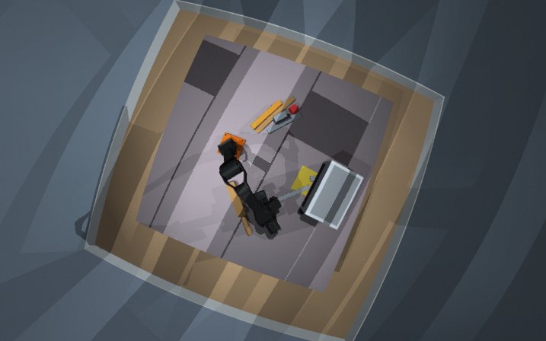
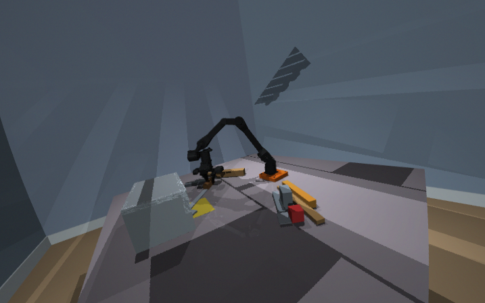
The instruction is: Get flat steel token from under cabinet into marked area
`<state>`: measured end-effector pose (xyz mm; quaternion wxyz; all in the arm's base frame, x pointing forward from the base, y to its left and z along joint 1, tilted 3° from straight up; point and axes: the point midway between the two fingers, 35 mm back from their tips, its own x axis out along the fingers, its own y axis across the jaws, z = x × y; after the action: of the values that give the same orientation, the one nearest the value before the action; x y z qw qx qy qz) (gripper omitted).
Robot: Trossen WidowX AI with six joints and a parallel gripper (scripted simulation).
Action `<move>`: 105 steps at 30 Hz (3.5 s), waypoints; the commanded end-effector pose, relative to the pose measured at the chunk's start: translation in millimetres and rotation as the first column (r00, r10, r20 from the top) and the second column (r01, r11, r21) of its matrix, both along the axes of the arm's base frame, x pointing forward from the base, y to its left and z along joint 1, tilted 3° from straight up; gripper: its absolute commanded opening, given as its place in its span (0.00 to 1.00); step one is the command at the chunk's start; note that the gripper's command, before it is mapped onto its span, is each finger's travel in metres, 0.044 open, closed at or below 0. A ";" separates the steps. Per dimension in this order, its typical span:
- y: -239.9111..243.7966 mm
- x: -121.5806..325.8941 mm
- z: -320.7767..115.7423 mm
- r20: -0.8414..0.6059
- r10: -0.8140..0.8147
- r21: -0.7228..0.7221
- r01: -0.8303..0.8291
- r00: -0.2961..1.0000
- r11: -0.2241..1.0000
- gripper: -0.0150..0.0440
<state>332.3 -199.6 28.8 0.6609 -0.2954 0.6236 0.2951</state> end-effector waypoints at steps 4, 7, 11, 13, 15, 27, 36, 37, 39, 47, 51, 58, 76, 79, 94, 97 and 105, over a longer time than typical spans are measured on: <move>11.8 10.7 0.9 0.005 0.002 0.003 -0.002 1.000 1.000 0.25; 16.0 14.3 1.2 0.005 0.002 0.003 -0.002 1.000 1.000 0.25; 21.6 19.0 1.7 0.005 0.002 0.004 -0.002 1.000 1.000 0.25; 24.3 21.4 1.9 0.005 0.002 0.004 -0.002 1.000 1.000 0.25; 27.1 23.8 2.1 0.006 0.002 0.004 -0.002 1.000 1.000 0.25; 44.1 38.4 3.6 0.007 0.002 0.005 -0.002 1.000 1.000 0.25; 57.7 50.2 4.9 0.008 0.002 0.006 -0.002 1.000 1.000 0.25; 59.2 51.6 5.0 0.008 0.002 0.006 -0.002 1.000 1.000 0.25; 62.2 54.2 5.3 0.008 0.002 0.007 -0.002 1.000 1.000 0.25; 74.2 64.5 6.3 0.009 0.002 0.007 -0.002 1.000 1.000 0.25; 76.4 66.2 6.5 0.009 0.002 0.008 -0.002 1.000 1.000 0.25; 78.6 63.7 5.8 0.009 0.002 0.008 -0.002 1.000 1.000 0.25; 89.2 51.1 4.1 0.008 0.002 0.009 -0.002 1.000 1.000 0.25; 88.9 51.0 4.1 0.008 0.002 0.009 -0.002 1.000 1.000 0.25; 68.3 36.1 2.5 0.007 0.002 0.007 -0.002 1.000 1.000 0.25; 63.7 32.6 2.1 0.006 0.002 0.007 -0.002 1.000 1.000 0.25; 51.4 23.2 1.1 0.006 0.002 0.006 -0.002 1.000 1.000 0.25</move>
<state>361.0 -142.4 31.4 0.6625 -0.2974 0.6207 0.2957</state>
